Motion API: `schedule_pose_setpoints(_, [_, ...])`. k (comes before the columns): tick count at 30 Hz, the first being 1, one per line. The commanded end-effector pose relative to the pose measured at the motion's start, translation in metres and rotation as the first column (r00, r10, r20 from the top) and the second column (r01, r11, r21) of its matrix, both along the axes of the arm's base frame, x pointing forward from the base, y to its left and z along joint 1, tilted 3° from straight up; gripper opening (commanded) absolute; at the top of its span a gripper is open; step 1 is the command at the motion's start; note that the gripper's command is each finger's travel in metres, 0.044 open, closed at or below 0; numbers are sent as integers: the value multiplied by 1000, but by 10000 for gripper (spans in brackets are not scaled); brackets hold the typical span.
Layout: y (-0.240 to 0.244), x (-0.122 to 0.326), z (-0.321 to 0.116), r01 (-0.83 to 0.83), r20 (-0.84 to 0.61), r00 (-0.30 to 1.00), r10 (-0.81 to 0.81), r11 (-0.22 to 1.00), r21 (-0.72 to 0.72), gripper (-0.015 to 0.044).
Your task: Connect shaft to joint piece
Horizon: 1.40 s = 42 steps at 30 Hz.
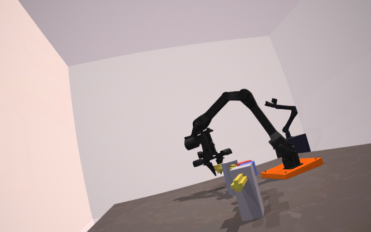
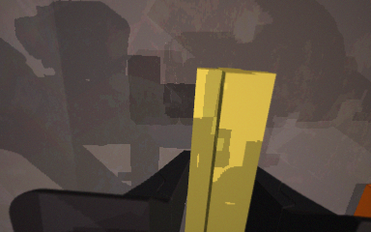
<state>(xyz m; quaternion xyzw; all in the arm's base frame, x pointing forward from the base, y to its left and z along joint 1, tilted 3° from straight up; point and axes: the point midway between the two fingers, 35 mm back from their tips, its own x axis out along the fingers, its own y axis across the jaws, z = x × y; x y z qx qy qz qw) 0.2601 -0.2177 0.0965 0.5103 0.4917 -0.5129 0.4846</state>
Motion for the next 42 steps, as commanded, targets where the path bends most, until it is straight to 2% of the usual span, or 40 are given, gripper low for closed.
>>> schedule_pose_setpoints(1, [-1, 0, -1, 6, -2, 1000, -6, 1000, -4, 102])
schedule_pose_setpoints(7, [-1, 0, -1, 6, -2, 1000, -6, 1000, -4, 102])
schedule_pose_setpoints(9, [-1, 0, -1, 6, -2, 1000, -6, 1000, -4, 67])
schedule_pose_setpoints(42, [0, 0, 0, 1, 0, 1000, -1, 1000, 0, 67])
